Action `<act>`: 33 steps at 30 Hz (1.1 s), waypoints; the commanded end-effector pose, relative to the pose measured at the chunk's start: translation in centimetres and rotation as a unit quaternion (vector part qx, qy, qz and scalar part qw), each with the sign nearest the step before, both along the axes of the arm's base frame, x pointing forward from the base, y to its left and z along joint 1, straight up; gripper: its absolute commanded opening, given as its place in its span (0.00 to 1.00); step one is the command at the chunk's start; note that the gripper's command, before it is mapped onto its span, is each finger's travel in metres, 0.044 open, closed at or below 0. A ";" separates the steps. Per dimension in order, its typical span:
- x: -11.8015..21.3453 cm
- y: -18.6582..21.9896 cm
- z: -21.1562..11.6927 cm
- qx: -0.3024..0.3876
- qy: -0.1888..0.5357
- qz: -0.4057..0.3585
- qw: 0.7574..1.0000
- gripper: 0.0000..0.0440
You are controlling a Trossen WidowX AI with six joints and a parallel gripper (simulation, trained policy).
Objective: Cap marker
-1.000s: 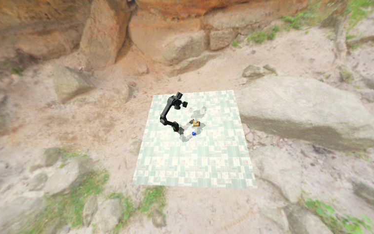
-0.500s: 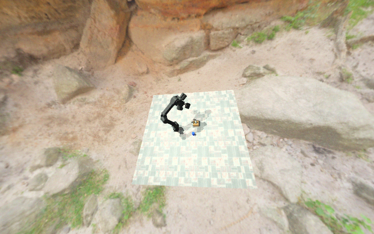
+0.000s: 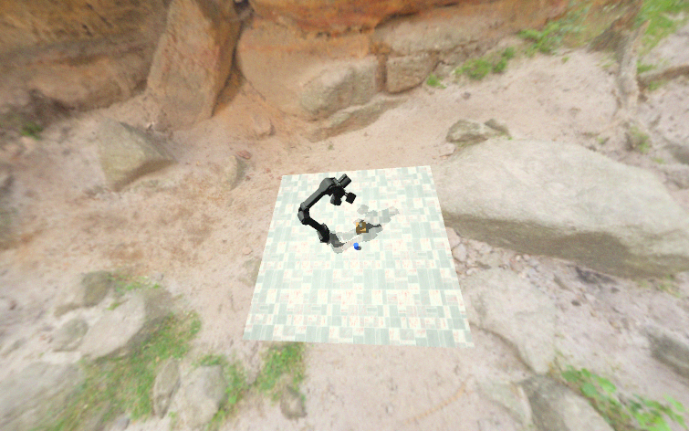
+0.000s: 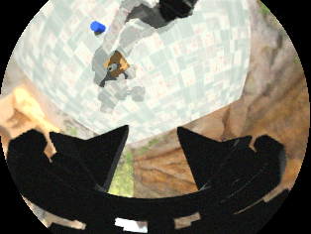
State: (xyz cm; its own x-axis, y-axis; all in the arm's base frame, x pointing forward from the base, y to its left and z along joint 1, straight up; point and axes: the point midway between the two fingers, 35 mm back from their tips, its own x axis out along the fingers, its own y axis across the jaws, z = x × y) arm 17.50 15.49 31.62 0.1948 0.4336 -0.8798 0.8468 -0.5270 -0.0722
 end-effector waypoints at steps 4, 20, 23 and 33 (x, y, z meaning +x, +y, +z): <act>1.5 -0.8 -0.6 -0.005 0.009 -0.009 1.000 0.75; 4.6 -3.3 -2.0 -0.019 0.020 -0.037 0.999 0.74; 5.2 -3.9 -2.2 -0.022 0.022 -0.042 0.999 0.74; 6.8 -5.9 -3.1 -0.032 0.029 -0.059 0.997 0.74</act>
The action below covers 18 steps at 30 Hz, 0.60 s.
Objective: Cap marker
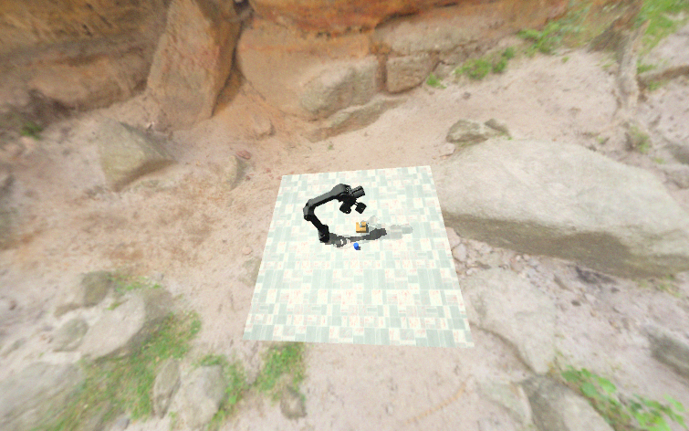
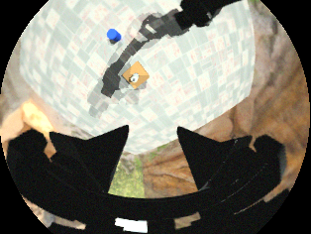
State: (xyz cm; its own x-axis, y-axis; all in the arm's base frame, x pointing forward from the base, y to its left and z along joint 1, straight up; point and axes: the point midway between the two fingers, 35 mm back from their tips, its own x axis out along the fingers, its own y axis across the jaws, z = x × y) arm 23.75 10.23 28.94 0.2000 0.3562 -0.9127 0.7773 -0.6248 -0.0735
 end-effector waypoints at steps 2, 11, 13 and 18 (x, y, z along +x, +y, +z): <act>0.8 -1.1 -0.6 -0.004 0.008 -0.005 1.000 0.74; 2.0 -3.1 -1.4 -0.014 0.014 -0.019 1.000 0.74; 2.2 -3.5 -1.6 -0.016 0.015 -0.022 0.999 0.74; 2.7 -4.7 -2.1 -0.023 0.019 -0.030 0.999 0.73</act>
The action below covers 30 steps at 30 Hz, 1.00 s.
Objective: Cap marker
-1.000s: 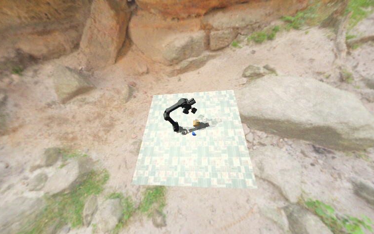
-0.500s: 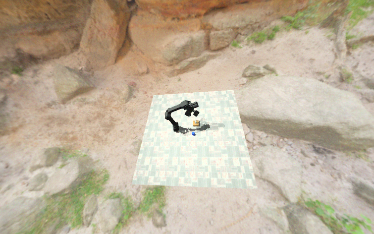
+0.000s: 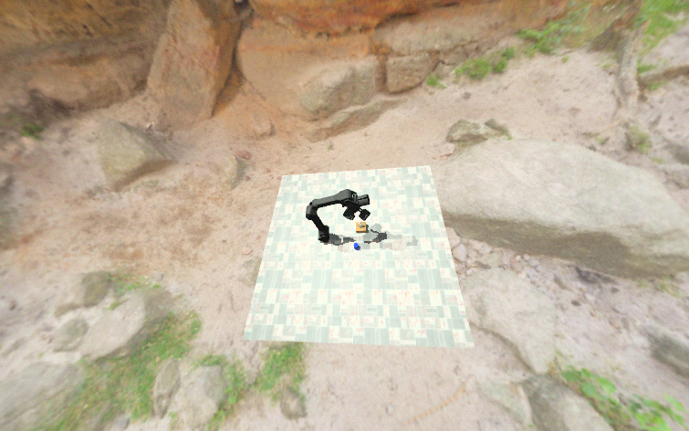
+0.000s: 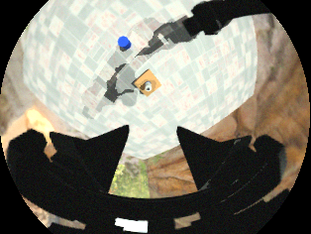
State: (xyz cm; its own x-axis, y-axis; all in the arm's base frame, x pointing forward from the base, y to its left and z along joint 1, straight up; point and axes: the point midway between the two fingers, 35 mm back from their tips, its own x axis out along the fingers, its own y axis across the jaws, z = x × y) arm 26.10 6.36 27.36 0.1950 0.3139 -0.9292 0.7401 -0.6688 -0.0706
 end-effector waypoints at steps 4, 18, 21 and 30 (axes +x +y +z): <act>0.7 -1.8 -0.9 -0.011 0.010 -0.008 1.000 0.73; 1.6 -5.0 -2.4 -0.032 0.027 -0.024 0.999 0.73; 1.7 -5.7 -2.8 -0.037 0.033 -0.027 0.998 0.73; 1.8 -7.5 -4.1 -0.049 0.052 -0.031 0.997 0.72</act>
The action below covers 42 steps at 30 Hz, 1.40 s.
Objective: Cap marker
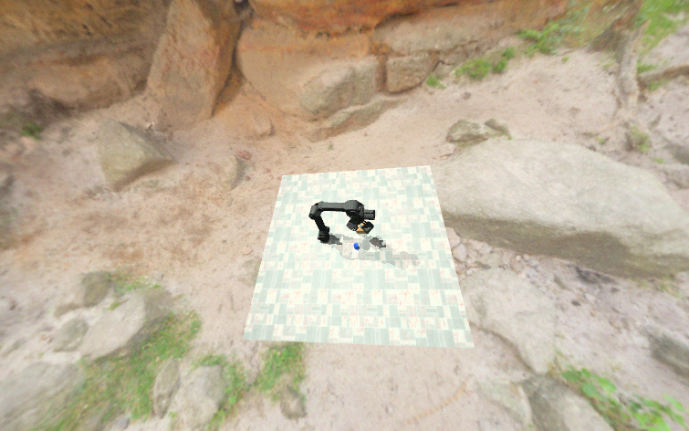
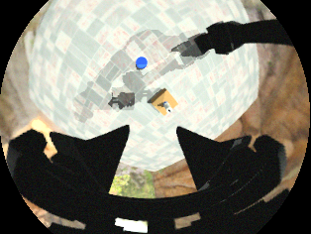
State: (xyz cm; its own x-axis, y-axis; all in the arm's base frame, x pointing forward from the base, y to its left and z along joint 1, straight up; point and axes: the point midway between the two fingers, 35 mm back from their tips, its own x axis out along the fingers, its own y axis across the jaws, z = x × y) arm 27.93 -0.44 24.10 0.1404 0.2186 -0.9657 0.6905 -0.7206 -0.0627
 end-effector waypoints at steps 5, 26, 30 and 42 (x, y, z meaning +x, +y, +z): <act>-0.1 -1.7 -1.6 -0.011 0.027 -0.001 1.000 0.72; -1.2 -5.2 -5.1 -0.036 0.093 -0.002 0.995 0.71; -1.5 -5.7 -5.8 -0.039 0.108 -0.001 0.993 0.71; -2.7 -7.0 -8.1 -0.045 0.153 0.003 0.987 0.70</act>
State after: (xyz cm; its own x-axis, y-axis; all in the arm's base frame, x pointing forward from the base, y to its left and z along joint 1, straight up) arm 25.66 -7.06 16.90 -0.1289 0.1322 -0.9828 0.6571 -0.7309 -0.1845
